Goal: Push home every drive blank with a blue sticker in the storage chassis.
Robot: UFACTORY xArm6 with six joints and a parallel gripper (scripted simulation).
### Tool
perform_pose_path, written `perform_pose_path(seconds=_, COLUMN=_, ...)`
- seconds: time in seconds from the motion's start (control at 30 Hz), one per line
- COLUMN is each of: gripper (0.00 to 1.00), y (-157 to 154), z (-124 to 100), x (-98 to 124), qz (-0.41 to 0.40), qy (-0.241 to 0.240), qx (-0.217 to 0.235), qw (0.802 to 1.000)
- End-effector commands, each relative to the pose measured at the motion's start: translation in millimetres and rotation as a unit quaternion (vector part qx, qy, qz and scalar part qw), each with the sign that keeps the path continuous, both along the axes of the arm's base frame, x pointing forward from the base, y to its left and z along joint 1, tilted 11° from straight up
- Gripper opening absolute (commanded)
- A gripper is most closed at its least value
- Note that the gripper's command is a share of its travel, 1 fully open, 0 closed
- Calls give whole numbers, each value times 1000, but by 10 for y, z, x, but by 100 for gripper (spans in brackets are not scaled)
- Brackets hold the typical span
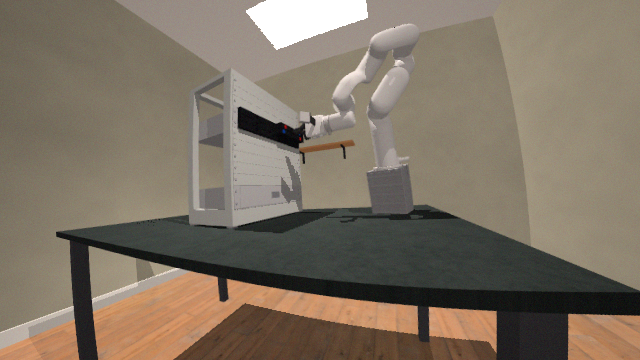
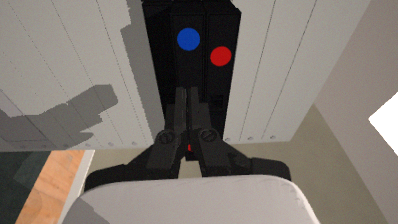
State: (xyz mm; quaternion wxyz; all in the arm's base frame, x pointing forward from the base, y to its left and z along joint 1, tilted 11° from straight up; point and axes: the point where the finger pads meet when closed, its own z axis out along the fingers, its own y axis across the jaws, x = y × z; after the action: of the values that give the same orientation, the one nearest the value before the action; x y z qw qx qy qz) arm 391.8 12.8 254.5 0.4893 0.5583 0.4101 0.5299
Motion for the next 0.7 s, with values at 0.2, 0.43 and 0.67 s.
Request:
perform_pose_path(seconds=0.2, gripper=0, y=-35, z=25, x=340, qz=0, qy=-3, qx=0, qw=1000)
perform_pose_path(seconds=0.43, gripper=0, y=-35, z=25, x=340, qz=0, qy=-3, qx=0, qw=1000)
perform_pose_path(seconds=0.67, gripper=0, y=-36, z=25, x=352, qz=0, qy=-3, qx=0, qw=1000)
